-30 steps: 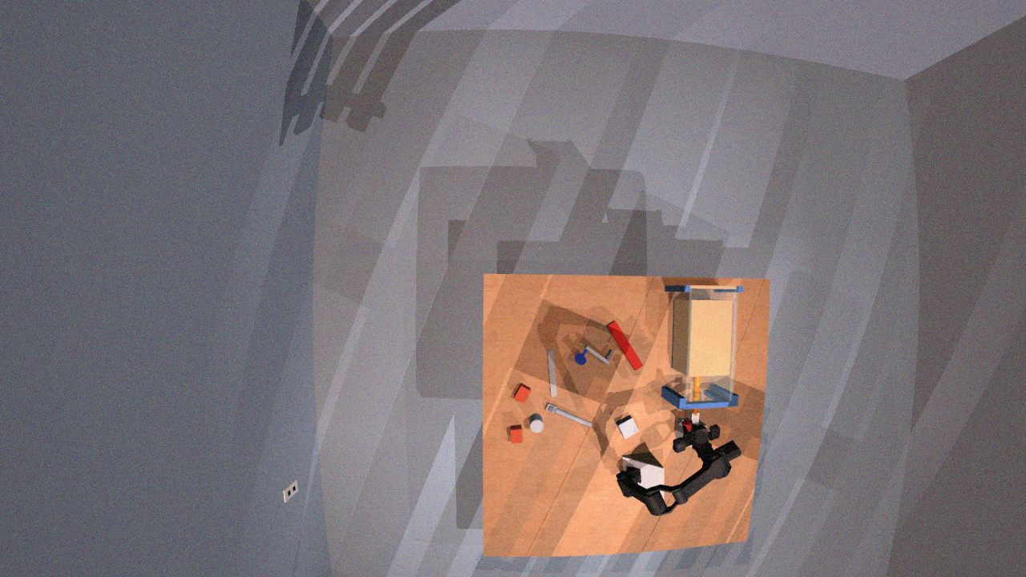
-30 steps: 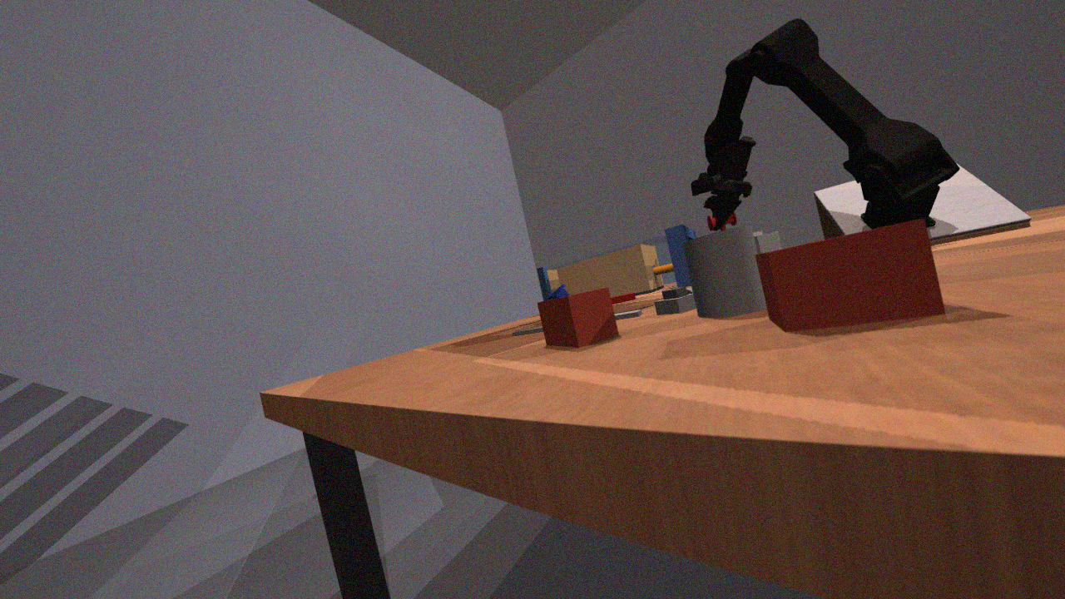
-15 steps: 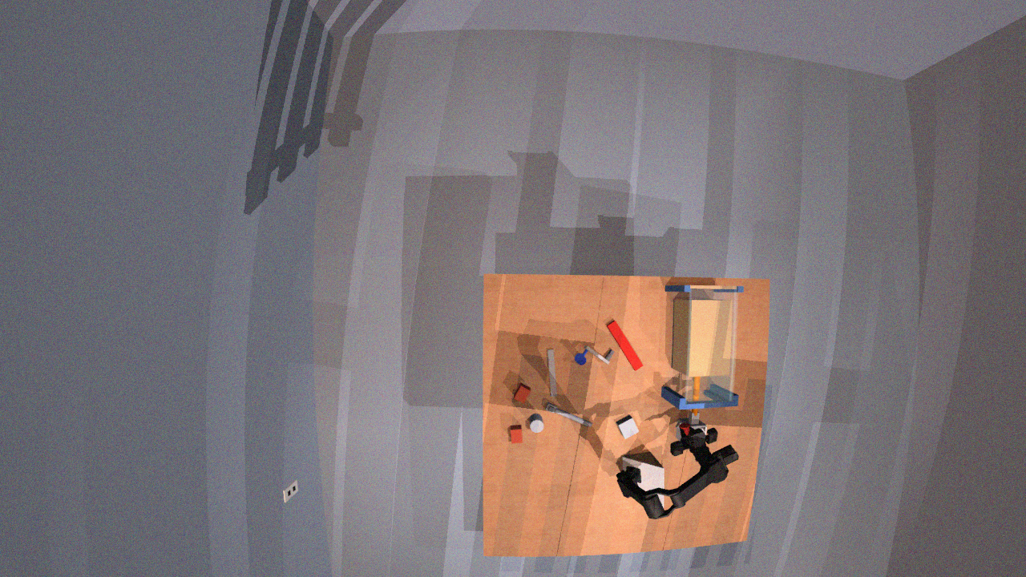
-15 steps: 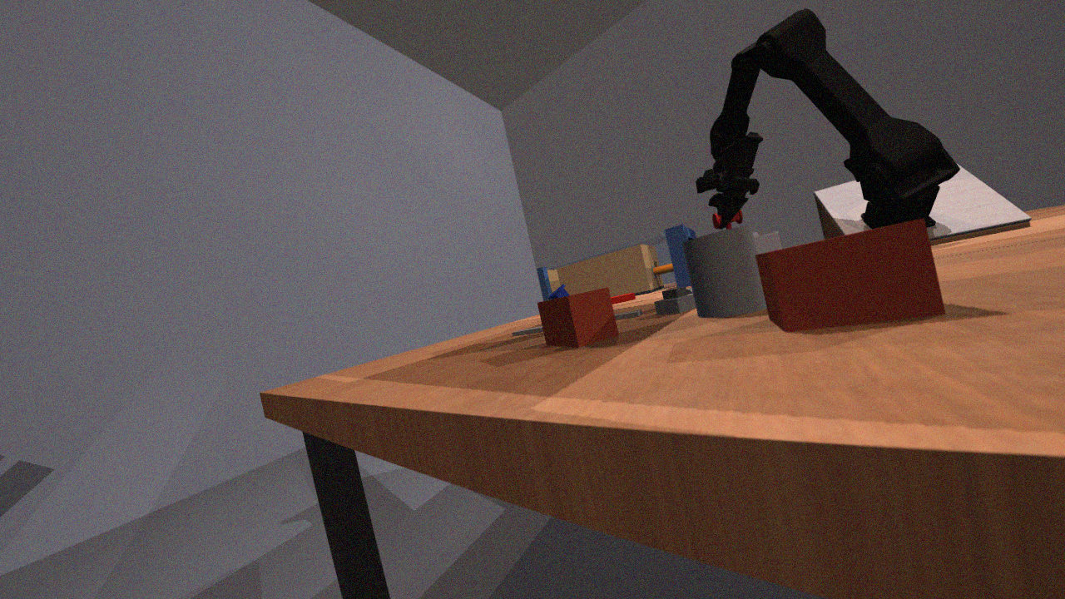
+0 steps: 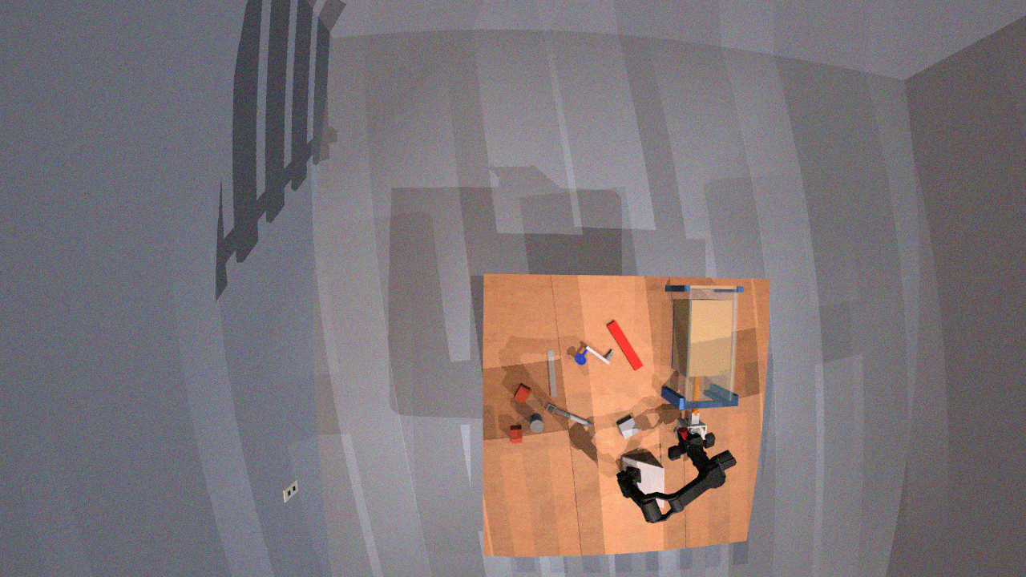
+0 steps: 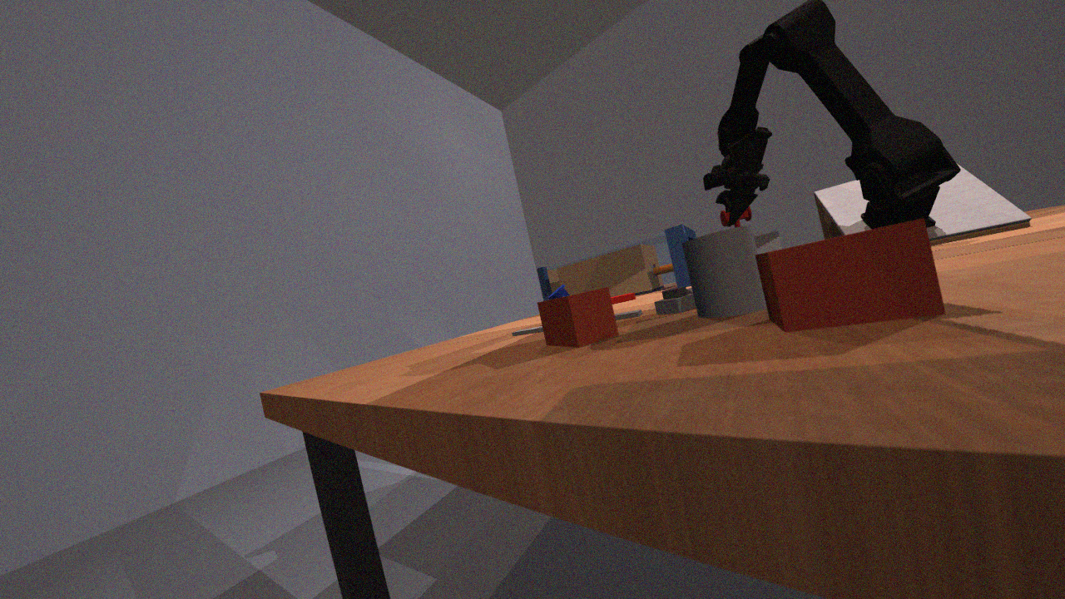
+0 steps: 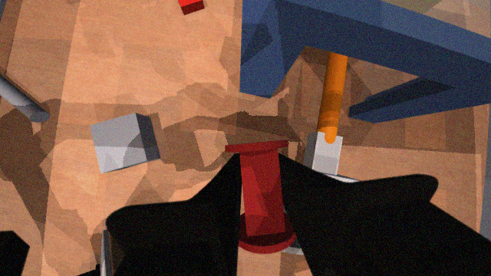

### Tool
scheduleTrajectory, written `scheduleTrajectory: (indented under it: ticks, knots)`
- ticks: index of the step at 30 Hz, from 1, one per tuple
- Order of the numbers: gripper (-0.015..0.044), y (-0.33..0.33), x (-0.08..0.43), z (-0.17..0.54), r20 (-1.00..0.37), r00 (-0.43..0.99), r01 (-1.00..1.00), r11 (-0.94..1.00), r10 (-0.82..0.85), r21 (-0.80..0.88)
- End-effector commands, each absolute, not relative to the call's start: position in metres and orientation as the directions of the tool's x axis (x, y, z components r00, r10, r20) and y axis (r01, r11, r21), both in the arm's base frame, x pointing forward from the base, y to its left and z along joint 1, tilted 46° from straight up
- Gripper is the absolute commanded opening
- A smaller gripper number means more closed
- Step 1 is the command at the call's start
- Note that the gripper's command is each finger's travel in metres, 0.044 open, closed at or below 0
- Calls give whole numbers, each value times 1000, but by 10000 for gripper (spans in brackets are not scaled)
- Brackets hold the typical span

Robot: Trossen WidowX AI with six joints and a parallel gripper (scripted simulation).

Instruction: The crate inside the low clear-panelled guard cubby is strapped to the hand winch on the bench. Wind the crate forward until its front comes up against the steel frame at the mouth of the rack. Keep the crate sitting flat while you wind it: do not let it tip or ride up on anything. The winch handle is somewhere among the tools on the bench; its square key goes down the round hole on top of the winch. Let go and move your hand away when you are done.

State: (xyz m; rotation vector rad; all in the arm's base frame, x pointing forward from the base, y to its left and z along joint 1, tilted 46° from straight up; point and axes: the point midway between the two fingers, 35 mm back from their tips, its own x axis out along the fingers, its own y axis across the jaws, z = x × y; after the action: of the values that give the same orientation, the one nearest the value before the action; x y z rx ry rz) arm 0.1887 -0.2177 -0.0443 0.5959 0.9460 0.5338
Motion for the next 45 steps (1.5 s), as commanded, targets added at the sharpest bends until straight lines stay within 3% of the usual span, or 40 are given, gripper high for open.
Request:
scheduleTrajectory:
  ticks: [1,45]
  knots:
    - [0,-212,179,-45,-587,463,-153,713,663,684]
    - [0,-206,128,-43,-589,461,-151,713,663,685]
